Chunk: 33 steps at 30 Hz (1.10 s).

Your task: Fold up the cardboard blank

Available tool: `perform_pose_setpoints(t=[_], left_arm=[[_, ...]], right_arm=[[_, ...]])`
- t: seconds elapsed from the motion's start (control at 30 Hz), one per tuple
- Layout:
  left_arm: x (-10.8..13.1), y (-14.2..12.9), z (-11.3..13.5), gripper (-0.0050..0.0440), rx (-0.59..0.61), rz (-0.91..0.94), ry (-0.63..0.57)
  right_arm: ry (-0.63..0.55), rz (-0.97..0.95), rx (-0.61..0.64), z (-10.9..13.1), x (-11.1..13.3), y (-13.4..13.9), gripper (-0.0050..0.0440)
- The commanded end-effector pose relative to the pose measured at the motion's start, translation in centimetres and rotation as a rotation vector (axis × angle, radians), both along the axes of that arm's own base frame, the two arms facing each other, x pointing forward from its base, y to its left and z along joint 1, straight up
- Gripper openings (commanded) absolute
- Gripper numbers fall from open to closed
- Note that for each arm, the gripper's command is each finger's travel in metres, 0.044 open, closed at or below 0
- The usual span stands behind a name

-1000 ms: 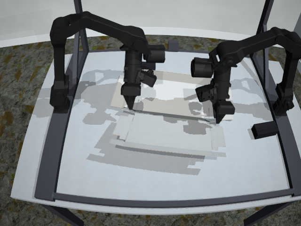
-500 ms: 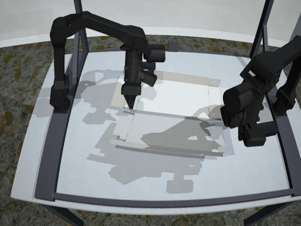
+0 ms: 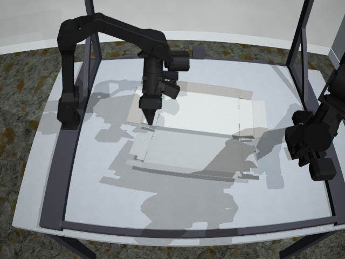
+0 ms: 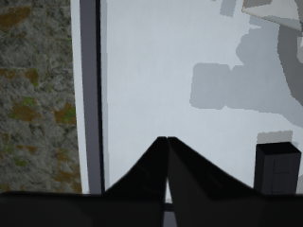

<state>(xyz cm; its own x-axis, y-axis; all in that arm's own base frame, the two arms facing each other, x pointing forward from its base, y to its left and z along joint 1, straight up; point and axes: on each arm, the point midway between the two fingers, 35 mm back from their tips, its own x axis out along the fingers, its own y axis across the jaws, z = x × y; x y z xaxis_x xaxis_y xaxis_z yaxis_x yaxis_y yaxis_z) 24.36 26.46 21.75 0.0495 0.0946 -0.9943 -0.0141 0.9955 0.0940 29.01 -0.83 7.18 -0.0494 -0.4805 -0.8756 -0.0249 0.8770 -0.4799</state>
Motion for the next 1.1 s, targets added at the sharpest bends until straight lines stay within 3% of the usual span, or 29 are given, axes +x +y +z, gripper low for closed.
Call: perform_pose_setpoints(t=[0.0,0.17,0.23,0.43,0.83,1.07], left_arm=[[0.0,0.2,0.6,0.0026,-0.002,-0.006,-0.017],[1.5,1.8,-0.8,0.0146,-0.026,0.142,-0.202],[1.5,1.8,-0.8,0.0146,-0.026,0.142,-0.202],[2.3,2.7,-2.3,0.0282,-0.105,0.308,-0.394],[3.4,4.9,-2.8,0.0282,-0.145,0.434,-0.655],[3.1,5.2,-3.3,0.0282,-0.241,0.529,-0.815]], right_arm=[[-0.021,-0.004,0.007,0.5,0.3,0.1,0.0286],[-0.021,-0.004,0.007,0.5,0.3,0.1,0.0286],[-0.021,-0.004,0.007,0.5,0.3,0.1,0.0286],[-0.021,-0.004,0.007,0.5,0.3,0.1,0.0286],[-0.021,-0.004,0.007,0.5,0.3,0.1,0.0286],[-0.021,-0.004,0.007,0.5,0.3,0.1,0.0286]])
